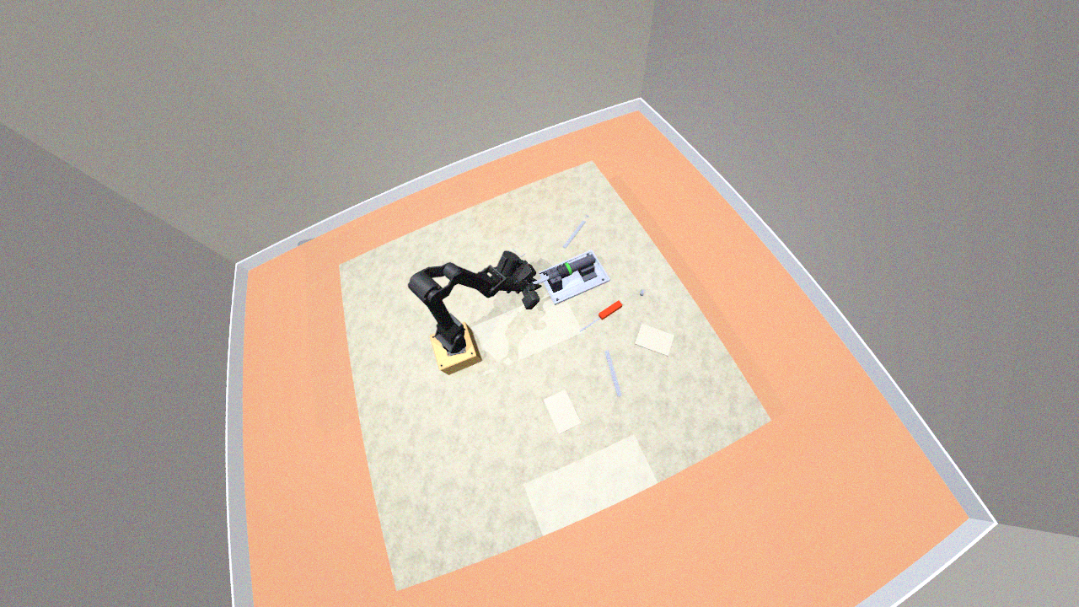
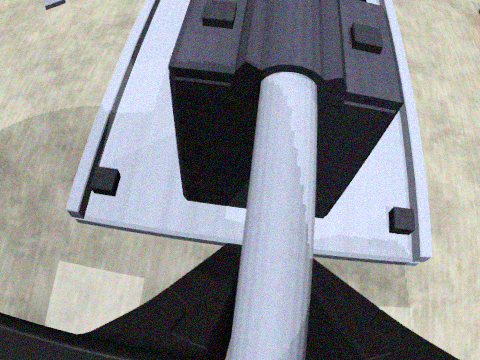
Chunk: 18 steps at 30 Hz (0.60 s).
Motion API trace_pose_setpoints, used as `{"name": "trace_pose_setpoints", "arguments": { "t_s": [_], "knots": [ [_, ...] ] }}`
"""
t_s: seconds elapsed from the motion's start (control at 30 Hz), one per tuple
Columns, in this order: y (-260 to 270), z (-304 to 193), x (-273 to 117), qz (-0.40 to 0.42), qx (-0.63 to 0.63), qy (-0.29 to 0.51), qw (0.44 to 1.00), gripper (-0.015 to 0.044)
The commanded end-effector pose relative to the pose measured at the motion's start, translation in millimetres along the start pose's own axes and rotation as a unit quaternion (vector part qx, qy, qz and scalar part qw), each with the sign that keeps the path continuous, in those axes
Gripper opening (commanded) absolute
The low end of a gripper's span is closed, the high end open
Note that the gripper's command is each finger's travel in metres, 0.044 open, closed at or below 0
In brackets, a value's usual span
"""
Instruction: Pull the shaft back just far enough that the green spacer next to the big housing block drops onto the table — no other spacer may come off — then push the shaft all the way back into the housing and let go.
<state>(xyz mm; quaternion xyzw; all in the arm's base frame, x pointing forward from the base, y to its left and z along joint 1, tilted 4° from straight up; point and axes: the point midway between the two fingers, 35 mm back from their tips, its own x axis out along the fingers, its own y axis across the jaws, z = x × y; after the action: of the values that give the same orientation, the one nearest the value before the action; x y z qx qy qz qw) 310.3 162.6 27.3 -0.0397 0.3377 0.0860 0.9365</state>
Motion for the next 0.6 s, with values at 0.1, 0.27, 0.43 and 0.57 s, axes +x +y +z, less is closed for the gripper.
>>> {"name": "trace_pose_setpoints", "arguments": {
  "t_s": [0.1,0.27,0.43,0.57],
  "knots": [
    [-0.7,-1.7,-1.0,-0.001,0.002,0.001,1.0,0.0],
    [-0.7,-2.0,-1.3,-0.001,0.002,0.001,1.0,0.0],
    [-0.7,-2.4,-1.7,-0.001,0.002,0.001,1.0,0.0],
    [-0.7,-2.7,-2.0,-0.001,0.002,0.001,1.0,0.0]
  ]
}}
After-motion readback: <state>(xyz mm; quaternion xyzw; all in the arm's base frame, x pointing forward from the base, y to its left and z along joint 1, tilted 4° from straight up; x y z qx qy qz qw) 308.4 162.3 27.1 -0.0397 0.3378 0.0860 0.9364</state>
